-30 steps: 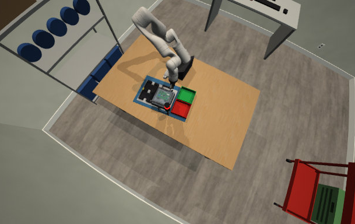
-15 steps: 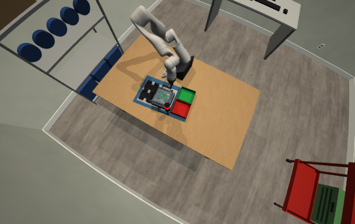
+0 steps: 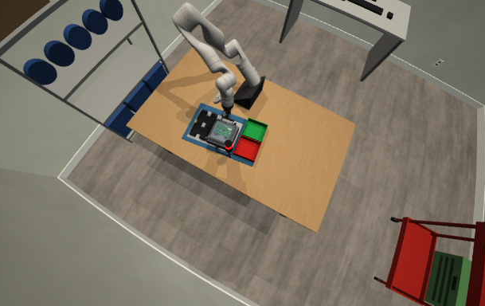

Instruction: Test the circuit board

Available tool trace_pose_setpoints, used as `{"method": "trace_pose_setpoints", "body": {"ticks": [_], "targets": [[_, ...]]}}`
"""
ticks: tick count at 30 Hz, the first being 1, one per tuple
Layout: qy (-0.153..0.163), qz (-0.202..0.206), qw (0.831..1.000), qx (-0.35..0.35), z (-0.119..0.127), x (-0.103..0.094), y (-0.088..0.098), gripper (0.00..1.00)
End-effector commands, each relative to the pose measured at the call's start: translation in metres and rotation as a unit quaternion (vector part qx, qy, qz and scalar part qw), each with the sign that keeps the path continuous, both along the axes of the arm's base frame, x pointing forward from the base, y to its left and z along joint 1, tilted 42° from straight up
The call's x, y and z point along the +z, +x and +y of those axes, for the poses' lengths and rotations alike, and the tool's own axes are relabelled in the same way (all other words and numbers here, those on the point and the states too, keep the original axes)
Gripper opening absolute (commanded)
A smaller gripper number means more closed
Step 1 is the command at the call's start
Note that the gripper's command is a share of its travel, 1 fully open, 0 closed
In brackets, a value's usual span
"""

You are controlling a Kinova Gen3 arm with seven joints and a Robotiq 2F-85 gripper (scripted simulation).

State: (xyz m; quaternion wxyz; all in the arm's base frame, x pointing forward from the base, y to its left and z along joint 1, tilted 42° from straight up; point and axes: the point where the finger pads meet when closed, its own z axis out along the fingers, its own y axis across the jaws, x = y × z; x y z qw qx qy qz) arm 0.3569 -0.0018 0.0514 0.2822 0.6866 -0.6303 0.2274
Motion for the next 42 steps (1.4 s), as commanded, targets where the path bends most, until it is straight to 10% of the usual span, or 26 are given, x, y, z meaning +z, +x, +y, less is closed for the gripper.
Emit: {"method": "trace_pose_setpoints", "body": {"ticks": [1,42], "targets": [[0.002,-0.003,1.0,-0.001,-0.001,0.003,0.001,0.26],[0.002,-0.003,1.0,-0.001,-0.015,-0.013,0.0,0.26]]}}
